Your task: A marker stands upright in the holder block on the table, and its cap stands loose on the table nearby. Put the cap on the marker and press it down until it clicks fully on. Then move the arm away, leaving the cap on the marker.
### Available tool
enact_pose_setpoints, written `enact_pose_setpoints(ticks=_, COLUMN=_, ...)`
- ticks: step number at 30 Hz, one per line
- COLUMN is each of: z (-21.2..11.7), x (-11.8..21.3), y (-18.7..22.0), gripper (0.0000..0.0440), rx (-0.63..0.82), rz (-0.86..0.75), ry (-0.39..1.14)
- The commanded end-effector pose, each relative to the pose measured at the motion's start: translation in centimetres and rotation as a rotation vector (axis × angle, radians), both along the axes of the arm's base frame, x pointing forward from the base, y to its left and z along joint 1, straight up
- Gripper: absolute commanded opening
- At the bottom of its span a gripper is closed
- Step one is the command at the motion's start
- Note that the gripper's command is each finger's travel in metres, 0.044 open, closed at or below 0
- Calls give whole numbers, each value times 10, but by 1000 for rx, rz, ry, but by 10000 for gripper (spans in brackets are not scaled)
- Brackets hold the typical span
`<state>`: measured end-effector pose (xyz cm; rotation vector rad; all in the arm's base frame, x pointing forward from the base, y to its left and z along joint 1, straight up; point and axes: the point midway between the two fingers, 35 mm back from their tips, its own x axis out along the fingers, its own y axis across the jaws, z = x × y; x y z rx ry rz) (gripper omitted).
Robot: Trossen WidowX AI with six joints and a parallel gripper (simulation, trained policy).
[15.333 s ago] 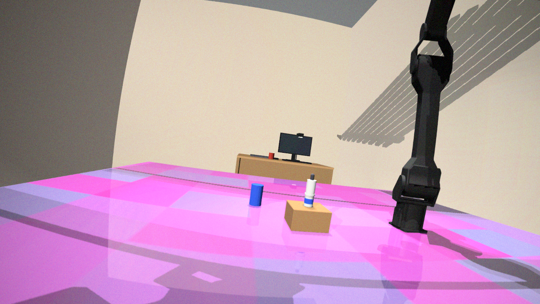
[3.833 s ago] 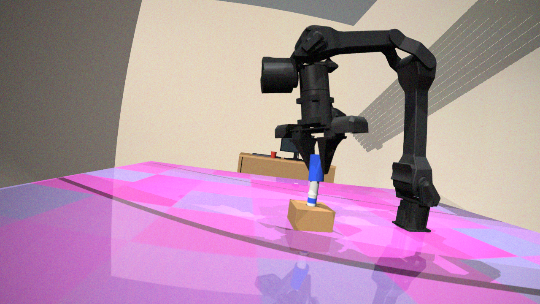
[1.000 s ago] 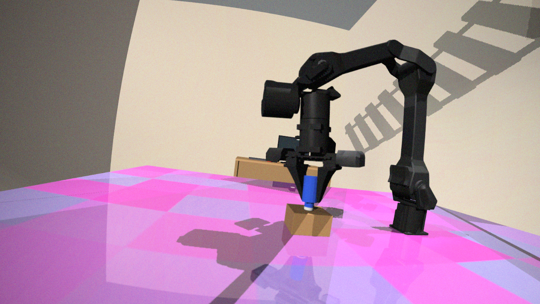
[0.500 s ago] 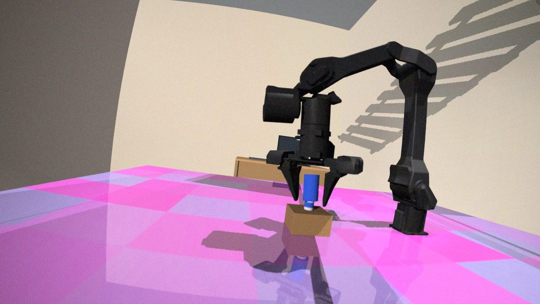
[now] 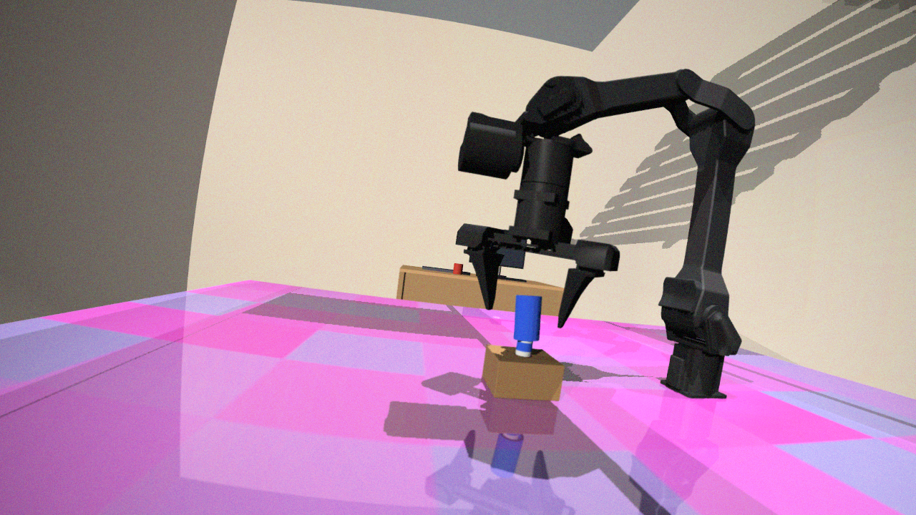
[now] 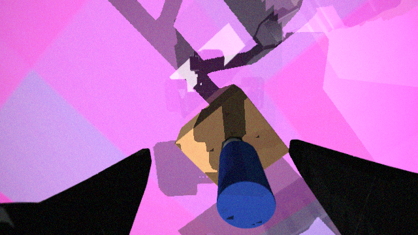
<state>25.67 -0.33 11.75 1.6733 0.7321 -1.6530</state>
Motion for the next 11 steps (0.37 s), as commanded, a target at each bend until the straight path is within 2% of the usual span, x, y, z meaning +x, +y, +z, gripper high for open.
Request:
enact_pose_setpoints(ticks=1, z=10, x=0, y=-1, gripper=440, rx=-7, rz=3, ry=-15)
enact_pose_setpoints(ticks=11, z=30, x=-3, y=-3, gripper=440, rx=-8, rz=5, ry=-50)
